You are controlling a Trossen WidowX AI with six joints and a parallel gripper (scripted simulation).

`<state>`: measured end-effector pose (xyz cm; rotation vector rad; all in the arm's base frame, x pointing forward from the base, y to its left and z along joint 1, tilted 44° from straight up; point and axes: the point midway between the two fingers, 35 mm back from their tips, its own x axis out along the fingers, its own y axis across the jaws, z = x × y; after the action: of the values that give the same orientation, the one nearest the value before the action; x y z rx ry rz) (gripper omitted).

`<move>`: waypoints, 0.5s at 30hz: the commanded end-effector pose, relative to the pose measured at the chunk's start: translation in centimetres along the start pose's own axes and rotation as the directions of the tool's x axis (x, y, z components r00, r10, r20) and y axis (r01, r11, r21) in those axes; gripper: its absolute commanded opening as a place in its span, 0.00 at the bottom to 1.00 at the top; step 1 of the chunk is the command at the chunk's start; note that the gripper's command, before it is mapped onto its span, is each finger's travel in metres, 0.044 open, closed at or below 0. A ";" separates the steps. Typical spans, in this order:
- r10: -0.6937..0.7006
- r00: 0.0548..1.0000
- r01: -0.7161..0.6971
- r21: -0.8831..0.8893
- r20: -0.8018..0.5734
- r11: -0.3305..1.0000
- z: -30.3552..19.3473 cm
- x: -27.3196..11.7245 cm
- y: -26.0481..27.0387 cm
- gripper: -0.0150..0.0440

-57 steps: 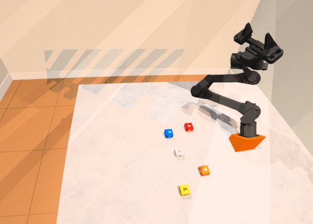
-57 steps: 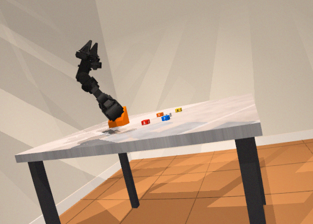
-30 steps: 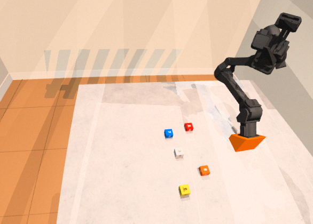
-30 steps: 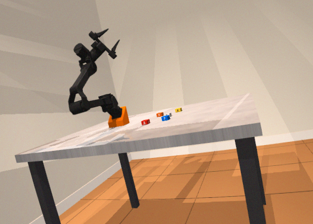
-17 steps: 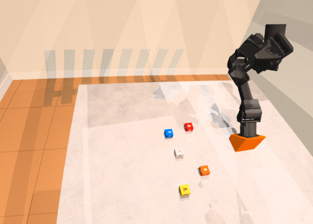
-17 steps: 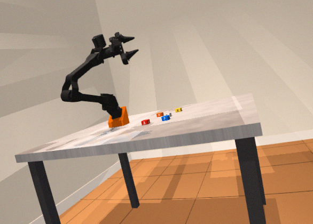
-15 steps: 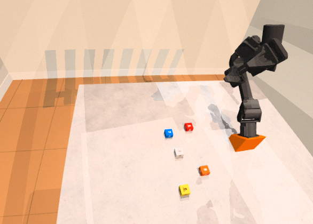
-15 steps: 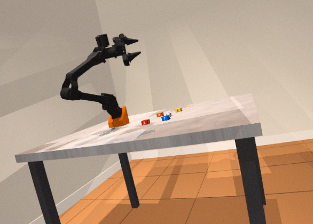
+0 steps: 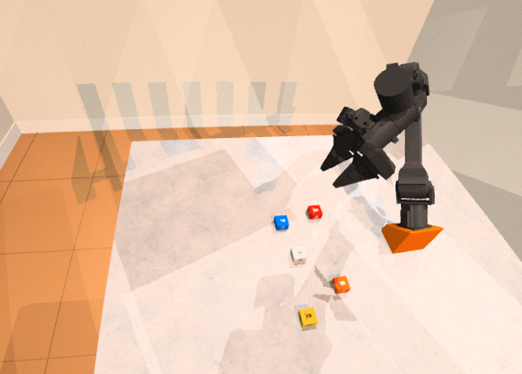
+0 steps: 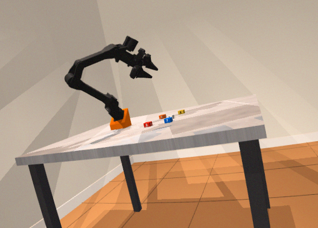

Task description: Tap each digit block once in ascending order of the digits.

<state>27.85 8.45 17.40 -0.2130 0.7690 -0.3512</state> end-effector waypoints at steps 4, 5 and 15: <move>-0.349 0.819 0.231 -0.295 -0.456 0.927 -4.3 3.7 -9.3 0.93; -0.374 0.784 0.235 -0.320 -0.496 0.918 -4.7 3.8 -10.2 0.93; -0.431 0.677 0.231 -0.383 -0.597 0.894 -5.8 3.6 -12.5 0.93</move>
<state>23.91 -4.01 14.83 -0.5012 1.4337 -0.6862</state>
